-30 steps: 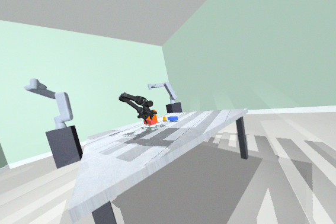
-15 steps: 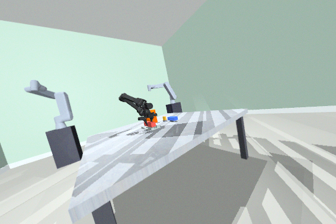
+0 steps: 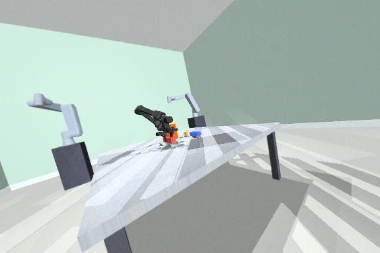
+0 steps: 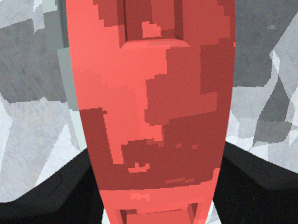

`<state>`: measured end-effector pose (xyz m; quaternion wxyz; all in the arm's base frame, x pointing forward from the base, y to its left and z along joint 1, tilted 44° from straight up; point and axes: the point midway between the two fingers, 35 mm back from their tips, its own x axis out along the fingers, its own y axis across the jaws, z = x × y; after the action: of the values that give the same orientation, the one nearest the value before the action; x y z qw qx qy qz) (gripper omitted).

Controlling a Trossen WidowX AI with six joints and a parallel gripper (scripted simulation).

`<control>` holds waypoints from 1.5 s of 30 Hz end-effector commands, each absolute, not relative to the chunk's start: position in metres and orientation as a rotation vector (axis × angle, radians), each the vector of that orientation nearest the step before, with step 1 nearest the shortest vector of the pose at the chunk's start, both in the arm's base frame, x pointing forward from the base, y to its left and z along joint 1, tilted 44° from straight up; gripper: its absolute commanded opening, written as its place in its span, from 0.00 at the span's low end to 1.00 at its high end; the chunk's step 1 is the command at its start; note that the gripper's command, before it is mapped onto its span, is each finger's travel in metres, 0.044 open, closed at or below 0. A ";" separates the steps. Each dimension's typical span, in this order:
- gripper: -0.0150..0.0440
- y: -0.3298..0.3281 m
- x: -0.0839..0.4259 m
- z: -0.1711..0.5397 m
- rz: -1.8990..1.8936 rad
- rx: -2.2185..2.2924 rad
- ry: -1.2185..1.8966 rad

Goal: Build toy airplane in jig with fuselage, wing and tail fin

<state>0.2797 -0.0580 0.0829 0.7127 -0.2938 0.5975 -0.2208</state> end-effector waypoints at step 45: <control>1.00 0.105 0.305 0.085 -0.490 -0.567 1.302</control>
<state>0.2991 0.0784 0.1107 0.7326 -0.2582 0.5882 -0.2250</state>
